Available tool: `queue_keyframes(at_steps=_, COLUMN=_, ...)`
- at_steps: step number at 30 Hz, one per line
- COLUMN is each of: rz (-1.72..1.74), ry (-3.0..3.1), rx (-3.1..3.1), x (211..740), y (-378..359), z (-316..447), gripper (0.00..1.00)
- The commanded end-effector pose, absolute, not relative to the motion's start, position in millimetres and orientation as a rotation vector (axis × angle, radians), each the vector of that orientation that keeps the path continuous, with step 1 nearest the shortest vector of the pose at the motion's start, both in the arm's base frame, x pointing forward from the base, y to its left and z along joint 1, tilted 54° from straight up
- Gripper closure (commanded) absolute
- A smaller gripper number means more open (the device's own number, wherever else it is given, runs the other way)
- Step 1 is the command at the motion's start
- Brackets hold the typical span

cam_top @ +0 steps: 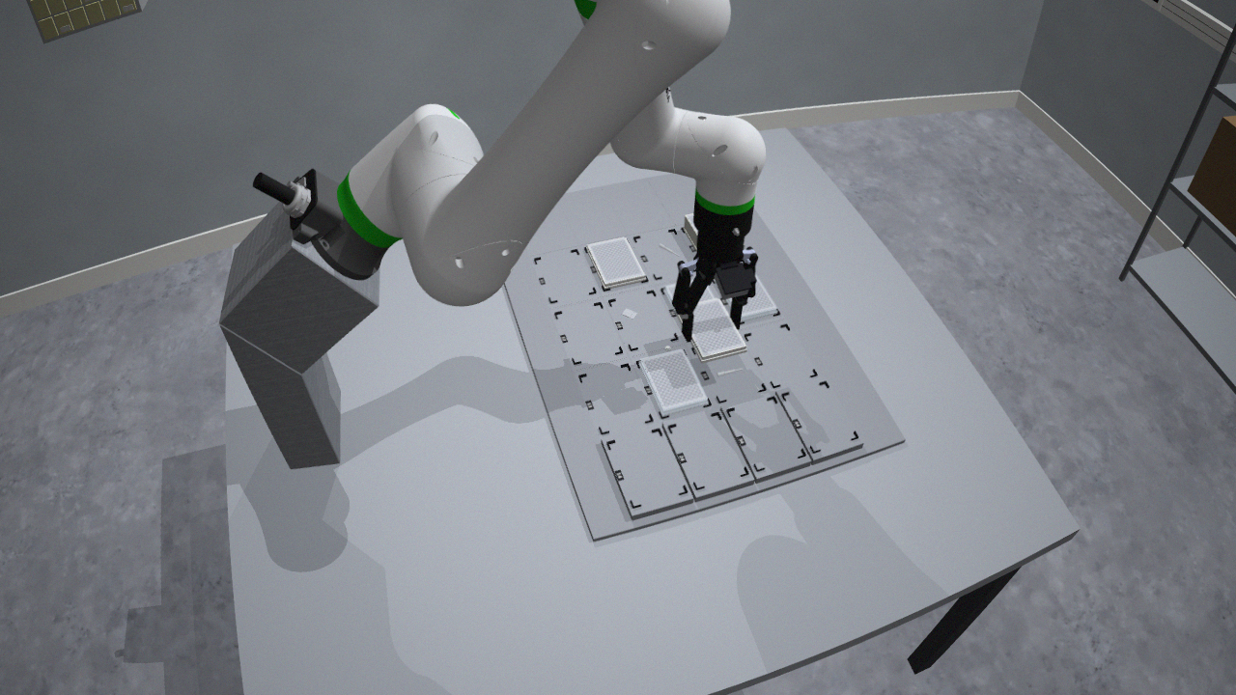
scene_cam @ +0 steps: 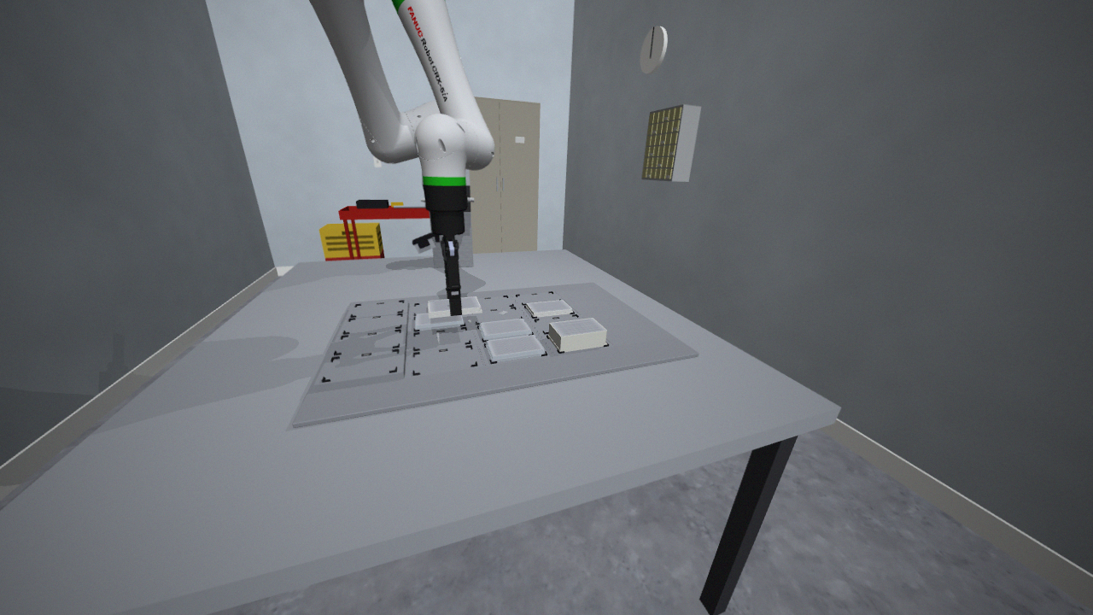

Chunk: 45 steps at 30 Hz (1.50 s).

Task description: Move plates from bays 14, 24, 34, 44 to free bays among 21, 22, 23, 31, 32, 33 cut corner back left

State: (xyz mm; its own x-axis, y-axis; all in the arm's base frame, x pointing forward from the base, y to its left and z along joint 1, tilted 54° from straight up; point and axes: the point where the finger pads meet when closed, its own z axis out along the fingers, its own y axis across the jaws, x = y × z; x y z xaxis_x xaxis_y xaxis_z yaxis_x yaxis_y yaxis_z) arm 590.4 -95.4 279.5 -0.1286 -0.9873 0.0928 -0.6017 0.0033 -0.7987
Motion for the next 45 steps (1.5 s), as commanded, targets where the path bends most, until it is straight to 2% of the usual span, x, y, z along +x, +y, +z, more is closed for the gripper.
queue_keyframes(at_steps=1, rz=-0.989, ry=1.775, rx=-1.631, x=589, y=-88, z=276, gripper=0.90)
queue_keyframes(at_steps=45, rz=-0.988, ry=1.775, rx=-1.631, x=566, y=-4, z=224, gripper=0.90)
